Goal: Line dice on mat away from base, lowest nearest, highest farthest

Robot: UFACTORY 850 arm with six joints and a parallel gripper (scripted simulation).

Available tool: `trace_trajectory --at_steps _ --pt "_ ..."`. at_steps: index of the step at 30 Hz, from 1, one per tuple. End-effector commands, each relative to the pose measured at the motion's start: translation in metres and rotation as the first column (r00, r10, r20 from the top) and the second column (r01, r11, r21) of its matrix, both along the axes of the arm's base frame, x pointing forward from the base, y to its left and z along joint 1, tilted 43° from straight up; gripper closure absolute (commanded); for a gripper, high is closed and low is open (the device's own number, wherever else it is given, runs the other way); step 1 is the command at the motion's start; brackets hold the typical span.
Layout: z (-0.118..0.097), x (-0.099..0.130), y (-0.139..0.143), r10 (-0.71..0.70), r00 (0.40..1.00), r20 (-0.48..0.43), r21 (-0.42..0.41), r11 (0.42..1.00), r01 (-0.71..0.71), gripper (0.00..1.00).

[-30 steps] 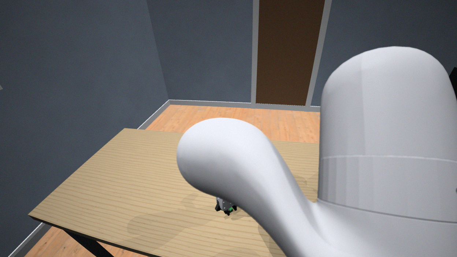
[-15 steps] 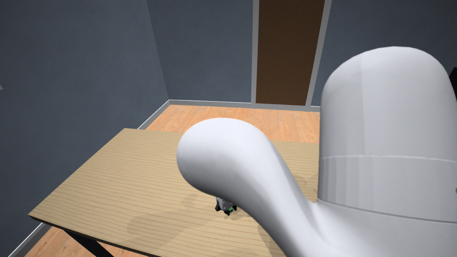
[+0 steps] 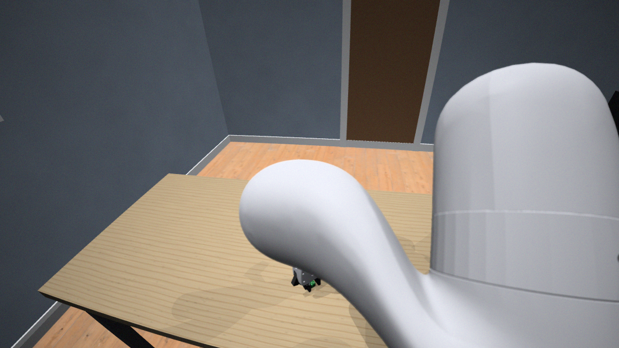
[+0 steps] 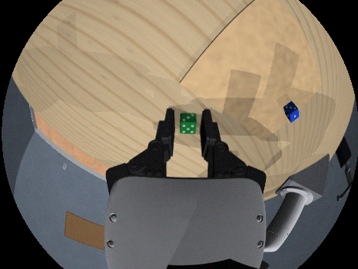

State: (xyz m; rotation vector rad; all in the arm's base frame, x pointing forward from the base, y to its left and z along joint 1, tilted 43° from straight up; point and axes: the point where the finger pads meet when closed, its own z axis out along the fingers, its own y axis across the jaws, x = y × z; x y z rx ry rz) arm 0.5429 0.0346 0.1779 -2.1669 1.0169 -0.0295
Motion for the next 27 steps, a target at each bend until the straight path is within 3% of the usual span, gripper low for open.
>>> trace_trajectory --at_steps 1,2,27 --pt "0.0005 0.0004 -0.0004 -0.001 1.000 0.001 0.000 1.000 0.001 0.69" --pt "0.0005 0.0004 -0.0004 -0.001 1.000 0.001 0.000 1.000 0.001 0.89" --pt "0.0005 0.0004 -0.0004 -0.001 1.000 0.001 0.000 1.000 0.001 0.89"
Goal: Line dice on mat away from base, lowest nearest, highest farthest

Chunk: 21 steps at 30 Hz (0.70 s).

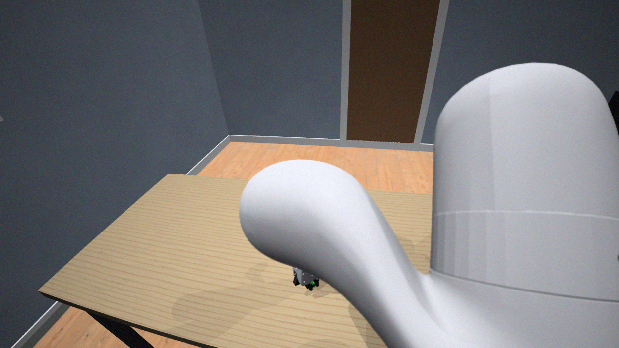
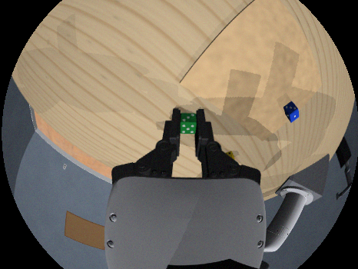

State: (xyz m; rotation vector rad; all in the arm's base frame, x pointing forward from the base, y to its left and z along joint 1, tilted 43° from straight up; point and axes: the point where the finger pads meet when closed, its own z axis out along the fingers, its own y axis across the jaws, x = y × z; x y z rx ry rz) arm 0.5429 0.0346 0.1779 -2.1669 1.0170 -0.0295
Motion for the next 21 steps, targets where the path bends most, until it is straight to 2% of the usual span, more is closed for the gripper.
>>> trace_trajectory --at_steps 1,14,21 --pt "0.001 0.000 0.000 -0.001 1.000 0.001 0.000 1.000 0.001 0.89" --pt "0.003 -0.001 -0.002 -0.001 1.000 0.001 0.000 1.000 0.001 0.89" --pt "0.030 -0.012 -0.025 -0.001 1.000 0.001 0.000 1.000 0.001 0.89"
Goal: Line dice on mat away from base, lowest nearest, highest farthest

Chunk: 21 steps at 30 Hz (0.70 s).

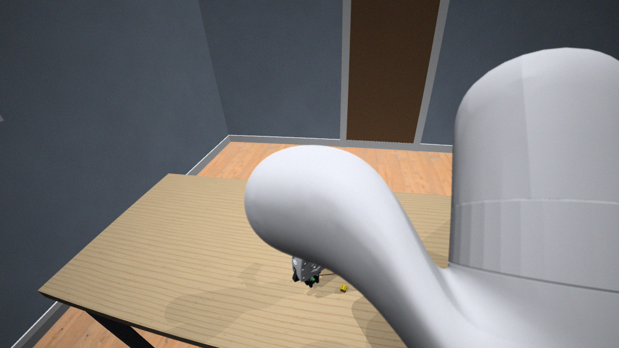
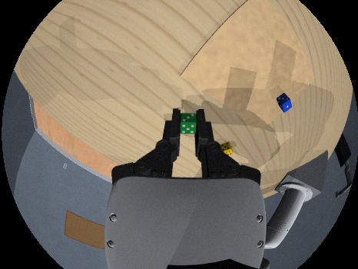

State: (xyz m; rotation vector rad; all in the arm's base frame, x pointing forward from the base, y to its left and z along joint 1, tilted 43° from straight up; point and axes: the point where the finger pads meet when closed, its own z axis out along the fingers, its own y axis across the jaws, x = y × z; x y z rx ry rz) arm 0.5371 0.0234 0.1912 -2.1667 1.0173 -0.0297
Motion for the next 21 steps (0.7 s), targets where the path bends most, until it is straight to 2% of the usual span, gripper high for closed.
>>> trace_trajectory --at_steps 1,8,21 --pt "0.023 -0.009 -0.019 0.000 1.000 0.001 0.000 1.000 0.000 0.89" --pt "0.055 -0.023 -0.046 0.000 1.000 0.001 0.000 1.000 0.000 0.89" --pt "0.061 -0.025 -0.050 0.000 1.000 0.001 0.000 1.000 0.000 0.89"
